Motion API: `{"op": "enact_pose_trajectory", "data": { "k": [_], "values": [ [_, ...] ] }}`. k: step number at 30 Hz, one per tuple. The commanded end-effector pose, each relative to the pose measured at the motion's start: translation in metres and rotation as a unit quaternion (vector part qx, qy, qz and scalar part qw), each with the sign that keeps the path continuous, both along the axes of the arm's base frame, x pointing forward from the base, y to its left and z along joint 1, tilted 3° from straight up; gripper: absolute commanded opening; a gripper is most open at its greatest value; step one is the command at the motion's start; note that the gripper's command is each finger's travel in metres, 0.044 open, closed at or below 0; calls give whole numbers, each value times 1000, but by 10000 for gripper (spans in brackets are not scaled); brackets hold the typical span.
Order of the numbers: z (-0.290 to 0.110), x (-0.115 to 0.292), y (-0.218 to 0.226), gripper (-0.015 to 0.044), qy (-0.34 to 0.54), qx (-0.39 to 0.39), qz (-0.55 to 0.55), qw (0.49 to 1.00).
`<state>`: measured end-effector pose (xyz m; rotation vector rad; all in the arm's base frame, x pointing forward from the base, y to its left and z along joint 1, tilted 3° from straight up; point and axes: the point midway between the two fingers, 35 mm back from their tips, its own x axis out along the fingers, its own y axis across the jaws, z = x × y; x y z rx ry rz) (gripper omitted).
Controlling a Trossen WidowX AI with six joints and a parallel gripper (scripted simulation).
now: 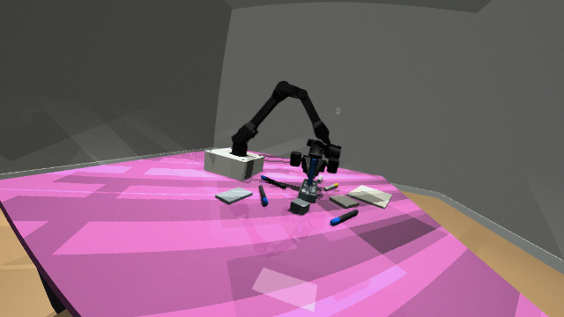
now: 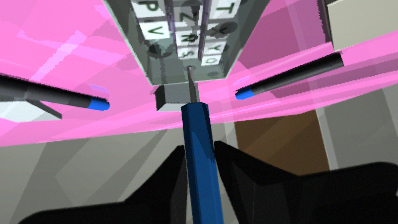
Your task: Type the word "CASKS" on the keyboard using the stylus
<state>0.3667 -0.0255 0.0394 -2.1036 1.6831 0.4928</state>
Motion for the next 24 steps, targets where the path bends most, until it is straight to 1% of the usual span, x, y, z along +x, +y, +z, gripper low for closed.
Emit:
{"op": "enact_pose_trajectory", "data": {
  "k": [1,24],
  "values": [
    [-3,-1,0,81,4,-1,1,1000],
    [-11,0,0,81,4,-1,1,1000]
  ]
}}
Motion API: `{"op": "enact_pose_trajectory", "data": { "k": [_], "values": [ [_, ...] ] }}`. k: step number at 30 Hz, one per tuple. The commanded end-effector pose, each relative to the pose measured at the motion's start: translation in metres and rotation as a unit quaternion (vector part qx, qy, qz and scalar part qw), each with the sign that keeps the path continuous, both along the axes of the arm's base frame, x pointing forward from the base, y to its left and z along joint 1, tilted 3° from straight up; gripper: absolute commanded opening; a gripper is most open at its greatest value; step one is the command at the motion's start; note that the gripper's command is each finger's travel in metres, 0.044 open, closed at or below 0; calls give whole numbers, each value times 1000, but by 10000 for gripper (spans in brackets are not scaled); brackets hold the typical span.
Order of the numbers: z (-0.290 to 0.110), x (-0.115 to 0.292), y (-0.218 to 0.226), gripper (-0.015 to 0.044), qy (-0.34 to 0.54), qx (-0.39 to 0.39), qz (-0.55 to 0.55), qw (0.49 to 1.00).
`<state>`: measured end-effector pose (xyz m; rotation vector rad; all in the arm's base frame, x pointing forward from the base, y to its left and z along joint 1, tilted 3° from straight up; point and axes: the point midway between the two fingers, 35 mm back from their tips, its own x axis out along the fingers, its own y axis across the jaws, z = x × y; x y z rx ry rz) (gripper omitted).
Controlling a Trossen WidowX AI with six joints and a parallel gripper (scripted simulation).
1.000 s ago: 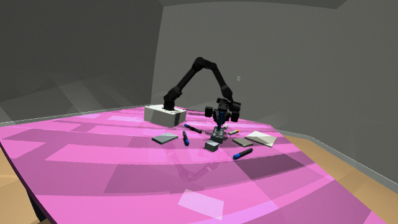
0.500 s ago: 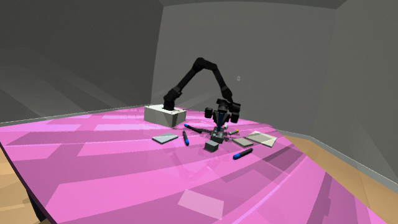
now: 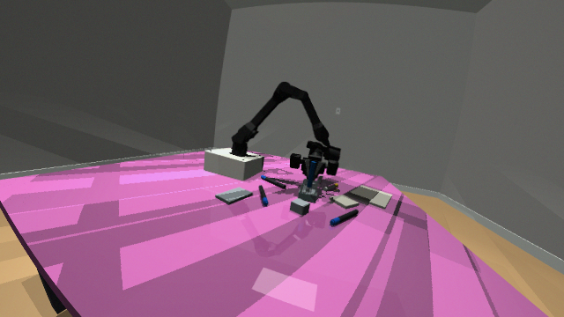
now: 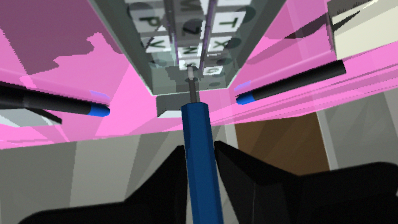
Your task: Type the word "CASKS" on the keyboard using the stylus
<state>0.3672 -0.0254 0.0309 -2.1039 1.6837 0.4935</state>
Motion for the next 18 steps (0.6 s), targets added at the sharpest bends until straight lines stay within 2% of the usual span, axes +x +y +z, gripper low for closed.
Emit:
{"op": "enact_pose_trajectory", "data": {
  "k": [1,18],
  "values": [
    [-3,-1,0,81,4,-1,1,1000],
    [-5,0,0,81,4,-1,1,1000]
  ]
}}
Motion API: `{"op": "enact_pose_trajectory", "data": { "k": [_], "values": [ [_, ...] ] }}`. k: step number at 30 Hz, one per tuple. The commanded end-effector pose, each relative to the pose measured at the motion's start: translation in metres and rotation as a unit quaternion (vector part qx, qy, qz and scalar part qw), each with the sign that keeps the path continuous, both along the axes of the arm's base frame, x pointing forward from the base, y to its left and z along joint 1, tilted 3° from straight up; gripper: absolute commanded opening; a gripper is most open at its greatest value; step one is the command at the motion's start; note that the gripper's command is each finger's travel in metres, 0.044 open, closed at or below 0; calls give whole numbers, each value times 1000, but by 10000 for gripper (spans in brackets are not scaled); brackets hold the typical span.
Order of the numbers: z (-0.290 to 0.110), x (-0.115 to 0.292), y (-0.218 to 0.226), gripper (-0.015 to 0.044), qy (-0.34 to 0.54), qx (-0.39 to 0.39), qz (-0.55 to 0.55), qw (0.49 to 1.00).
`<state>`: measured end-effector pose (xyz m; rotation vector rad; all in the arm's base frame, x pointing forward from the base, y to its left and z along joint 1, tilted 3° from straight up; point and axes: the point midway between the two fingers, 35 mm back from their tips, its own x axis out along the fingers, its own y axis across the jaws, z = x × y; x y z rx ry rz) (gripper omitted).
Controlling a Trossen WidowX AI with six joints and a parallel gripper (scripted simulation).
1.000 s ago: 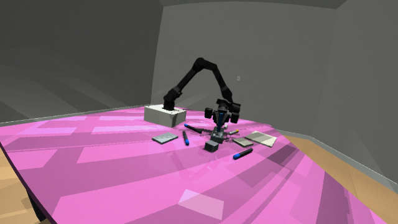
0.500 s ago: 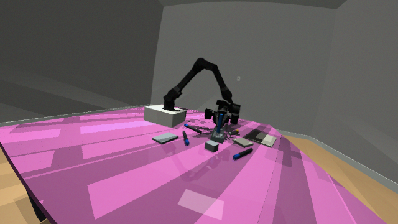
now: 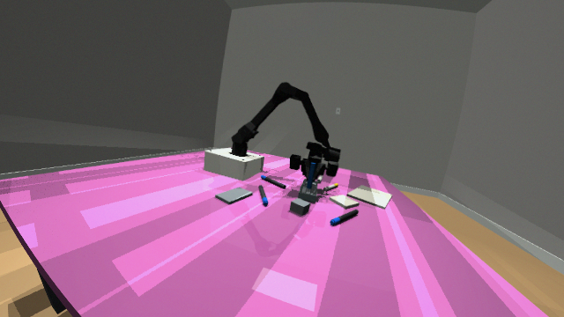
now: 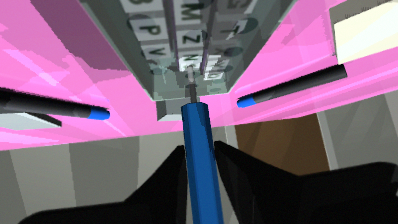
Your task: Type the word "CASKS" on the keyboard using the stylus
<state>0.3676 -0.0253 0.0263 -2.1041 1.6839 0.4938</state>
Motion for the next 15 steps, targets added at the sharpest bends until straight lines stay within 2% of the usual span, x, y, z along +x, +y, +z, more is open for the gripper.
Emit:
{"op": "enact_pose_trajectory", "data": {
  "k": [1,10,15],
  "values": [
    [0,-1,0,81,3,-1,1,1000],
    [34,-3,-1,81,3,-1,1,1000],
    [37,-3,-1,81,3,-1,1,1000]
  ]
}}
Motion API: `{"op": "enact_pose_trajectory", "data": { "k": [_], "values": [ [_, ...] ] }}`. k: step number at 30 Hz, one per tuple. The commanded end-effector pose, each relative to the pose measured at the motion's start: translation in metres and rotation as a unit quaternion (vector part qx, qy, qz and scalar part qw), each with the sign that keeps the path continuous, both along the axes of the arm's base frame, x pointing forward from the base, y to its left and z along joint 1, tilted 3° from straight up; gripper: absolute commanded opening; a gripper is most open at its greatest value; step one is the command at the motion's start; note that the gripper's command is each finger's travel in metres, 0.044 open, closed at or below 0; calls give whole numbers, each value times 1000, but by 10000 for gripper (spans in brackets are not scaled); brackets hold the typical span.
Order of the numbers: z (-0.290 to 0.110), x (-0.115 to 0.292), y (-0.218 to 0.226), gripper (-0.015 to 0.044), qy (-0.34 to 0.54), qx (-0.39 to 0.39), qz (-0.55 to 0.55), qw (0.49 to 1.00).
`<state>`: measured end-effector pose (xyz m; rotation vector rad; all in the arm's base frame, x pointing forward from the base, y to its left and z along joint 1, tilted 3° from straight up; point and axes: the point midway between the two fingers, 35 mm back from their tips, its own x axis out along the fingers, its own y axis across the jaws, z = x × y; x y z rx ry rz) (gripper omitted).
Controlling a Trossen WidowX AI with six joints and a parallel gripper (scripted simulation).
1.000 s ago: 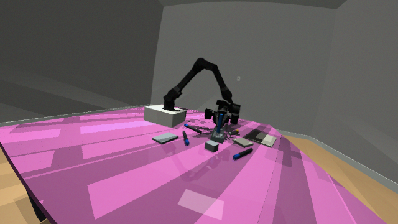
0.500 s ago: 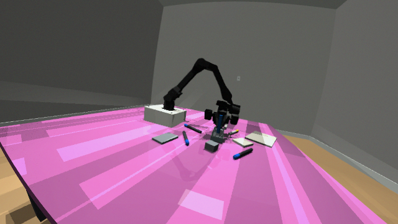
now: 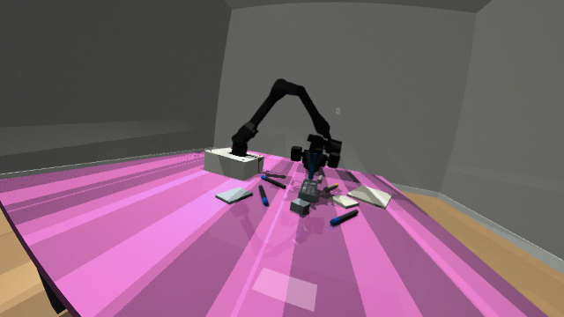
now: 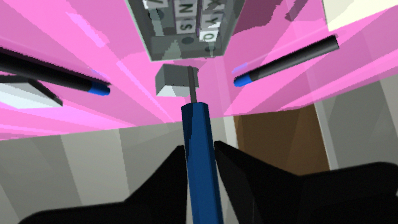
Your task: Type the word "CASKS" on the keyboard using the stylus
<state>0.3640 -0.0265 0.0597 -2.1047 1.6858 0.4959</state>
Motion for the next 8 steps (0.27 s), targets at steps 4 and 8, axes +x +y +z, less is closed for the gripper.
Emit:
{"op": "enact_pose_trajectory", "data": {
  "k": [4,8],
  "values": [
    [1,0,0,81,0,0,0,1000],
    [1,0,0,81,0,0,0,1000]
  ]
}}
